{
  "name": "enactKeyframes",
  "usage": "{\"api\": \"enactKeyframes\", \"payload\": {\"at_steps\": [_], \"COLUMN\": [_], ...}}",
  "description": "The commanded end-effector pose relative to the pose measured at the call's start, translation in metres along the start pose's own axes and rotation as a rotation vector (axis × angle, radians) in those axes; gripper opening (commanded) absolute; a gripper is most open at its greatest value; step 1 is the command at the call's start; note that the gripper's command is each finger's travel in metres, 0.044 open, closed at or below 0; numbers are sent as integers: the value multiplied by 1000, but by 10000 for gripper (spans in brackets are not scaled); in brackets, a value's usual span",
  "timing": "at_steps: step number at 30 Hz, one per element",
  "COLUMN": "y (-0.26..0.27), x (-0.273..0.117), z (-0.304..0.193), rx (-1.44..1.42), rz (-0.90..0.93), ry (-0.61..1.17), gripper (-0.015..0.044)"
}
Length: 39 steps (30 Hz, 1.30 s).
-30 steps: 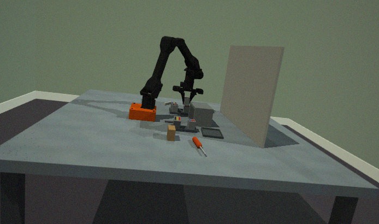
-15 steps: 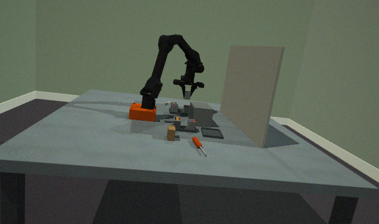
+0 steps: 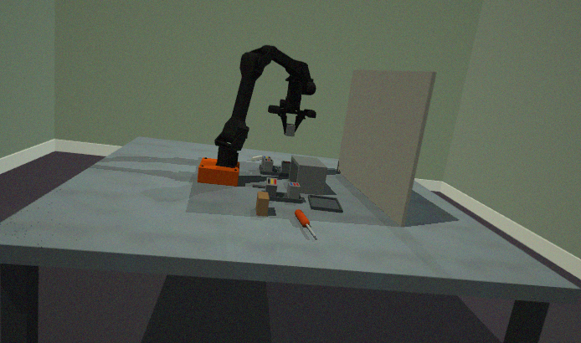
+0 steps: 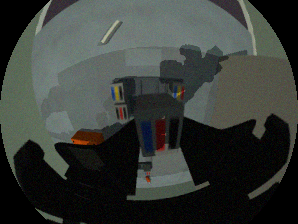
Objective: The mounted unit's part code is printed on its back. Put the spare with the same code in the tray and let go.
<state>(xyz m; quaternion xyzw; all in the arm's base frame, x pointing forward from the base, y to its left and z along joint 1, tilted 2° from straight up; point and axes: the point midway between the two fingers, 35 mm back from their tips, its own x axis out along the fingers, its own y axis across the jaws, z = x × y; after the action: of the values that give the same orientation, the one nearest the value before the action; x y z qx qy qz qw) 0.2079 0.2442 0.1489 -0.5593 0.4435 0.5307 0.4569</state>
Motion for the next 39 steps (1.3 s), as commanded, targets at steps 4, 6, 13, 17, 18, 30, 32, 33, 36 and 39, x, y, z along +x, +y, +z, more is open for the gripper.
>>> {"api": "enactKeyframes", "payload": {"at_steps": [4, 6, 13, 17, 18, 30, 32, 33, 36, 39], "y": [-9, -17, -43, -55, -58, -88, -91, -93, -97, -100], "x": [-7, -7, -8, -8, -8, -9, -10, -10, -10, -10], "z": [-10, -18, -49, -69, -74, -136, -147, -153, -171, -189], "rx": [1, 5, 12, 11, 11, 45, 43, 42, 39, 36], "rz": [-1, -4, -10, -11, -11, -28, -28, -28, -28, -27], "ry": [-5, -5, -5, -3, -2, -13, -10, -9, -5, -2], "gripper": [0, 0, 0, 0, 0, 0, 0, 0, 0, 0]}}
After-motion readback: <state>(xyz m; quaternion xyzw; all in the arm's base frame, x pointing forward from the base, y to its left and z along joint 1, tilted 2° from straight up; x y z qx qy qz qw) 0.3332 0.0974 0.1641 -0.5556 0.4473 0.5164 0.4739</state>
